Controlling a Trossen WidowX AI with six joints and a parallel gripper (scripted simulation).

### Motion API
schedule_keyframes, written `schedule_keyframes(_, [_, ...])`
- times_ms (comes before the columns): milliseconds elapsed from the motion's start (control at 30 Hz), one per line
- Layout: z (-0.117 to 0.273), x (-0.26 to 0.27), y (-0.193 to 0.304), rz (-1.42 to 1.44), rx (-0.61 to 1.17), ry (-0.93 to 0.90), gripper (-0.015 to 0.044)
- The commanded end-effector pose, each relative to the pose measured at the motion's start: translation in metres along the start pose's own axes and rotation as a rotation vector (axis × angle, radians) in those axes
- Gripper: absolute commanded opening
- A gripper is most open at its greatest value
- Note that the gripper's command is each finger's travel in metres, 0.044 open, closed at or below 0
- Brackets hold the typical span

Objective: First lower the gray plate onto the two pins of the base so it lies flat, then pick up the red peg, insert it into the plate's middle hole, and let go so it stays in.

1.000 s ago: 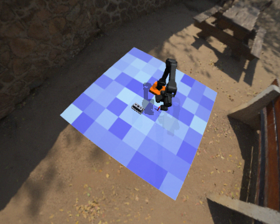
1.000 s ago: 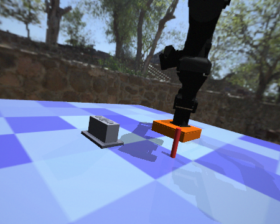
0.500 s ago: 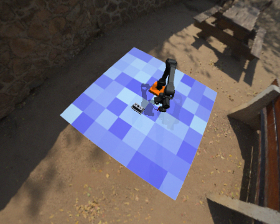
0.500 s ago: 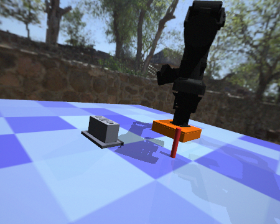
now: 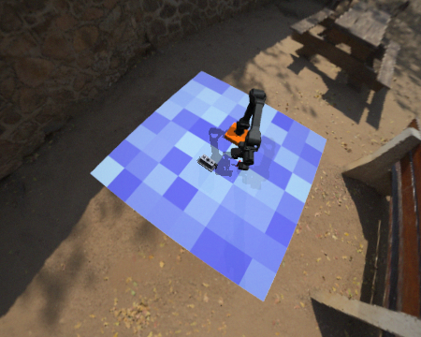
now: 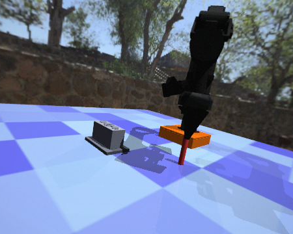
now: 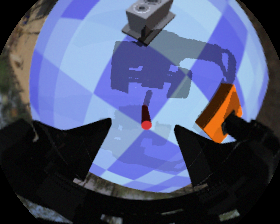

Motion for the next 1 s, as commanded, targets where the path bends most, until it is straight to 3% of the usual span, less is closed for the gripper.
schedule_keyframes(0, [-0.010,-0.002,0.000,0.002,0.000,0.011,0.0440])
schedule_keyframes(633, [-0.038,-0.004,-0.001,0.002,0.000,0.011,0.0440])
schedule_keyframes(967, [-0.038,-0.004,-0.001,0.002,0.000,0.011,0.0177])
Point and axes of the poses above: the point midway between the two fingers, 35 mm back from their tips, its own z axis back along the fingers, its own x axis across the jaws, y = z × x, the point moved 2 cm from there along z, back along the fingers, and after that the axes turned 6 degrees about -z, right-handed, at the moved point
